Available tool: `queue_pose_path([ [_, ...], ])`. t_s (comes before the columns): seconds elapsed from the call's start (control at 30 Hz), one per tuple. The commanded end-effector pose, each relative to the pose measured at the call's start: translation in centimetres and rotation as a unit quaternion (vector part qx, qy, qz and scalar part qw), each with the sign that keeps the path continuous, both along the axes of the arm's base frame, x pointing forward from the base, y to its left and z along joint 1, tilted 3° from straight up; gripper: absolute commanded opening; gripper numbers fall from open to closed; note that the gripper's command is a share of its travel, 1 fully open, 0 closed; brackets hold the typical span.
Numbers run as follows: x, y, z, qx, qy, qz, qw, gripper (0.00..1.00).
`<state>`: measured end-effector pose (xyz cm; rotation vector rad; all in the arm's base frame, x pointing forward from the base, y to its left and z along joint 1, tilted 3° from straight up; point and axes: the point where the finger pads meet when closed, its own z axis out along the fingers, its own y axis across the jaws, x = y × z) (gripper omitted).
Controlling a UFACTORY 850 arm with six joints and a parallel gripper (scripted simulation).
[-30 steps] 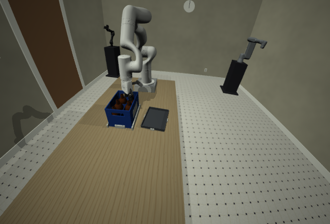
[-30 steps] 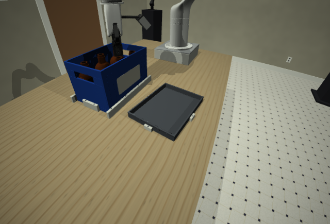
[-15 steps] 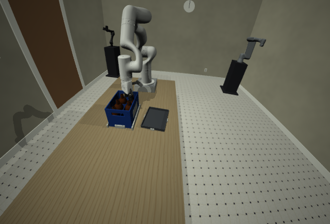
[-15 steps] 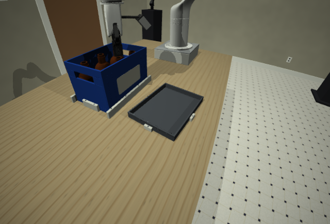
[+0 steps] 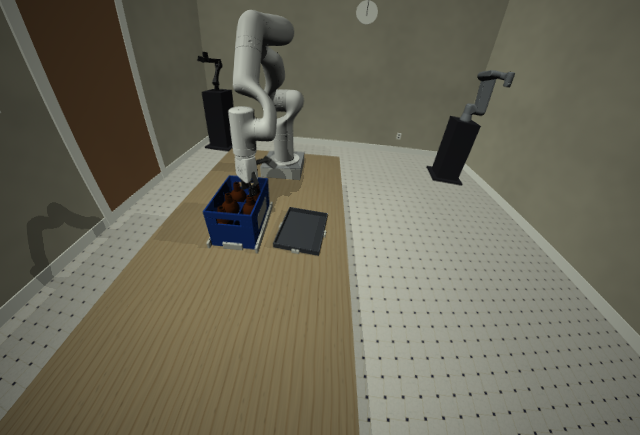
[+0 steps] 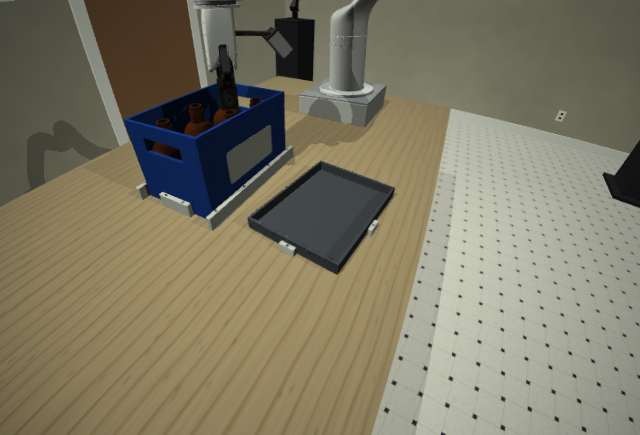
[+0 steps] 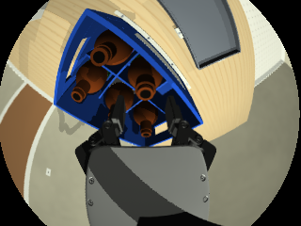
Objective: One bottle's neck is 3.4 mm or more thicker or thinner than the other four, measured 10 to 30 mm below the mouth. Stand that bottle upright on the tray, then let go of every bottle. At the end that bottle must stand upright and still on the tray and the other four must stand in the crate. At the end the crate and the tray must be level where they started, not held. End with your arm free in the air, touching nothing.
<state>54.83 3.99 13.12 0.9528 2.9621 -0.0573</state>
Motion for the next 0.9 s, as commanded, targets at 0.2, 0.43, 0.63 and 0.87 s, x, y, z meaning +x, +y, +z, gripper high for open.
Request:
queue_pose_path([
  [0.2,0.09,0.01,0.09,0.0,-0.001,0.0,1.0,0.65],
  [0.43,0.09,0.01,0.08,0.0,-0.001,0.0,1.0,0.65],
  [0.63,0.09,0.01,-0.03,0.0,-0.001,0.0,1.0,0.65],
  [0.87,0.1,0.0,-0.28,0.0,-0.001,0.0,1.0,0.65],
])
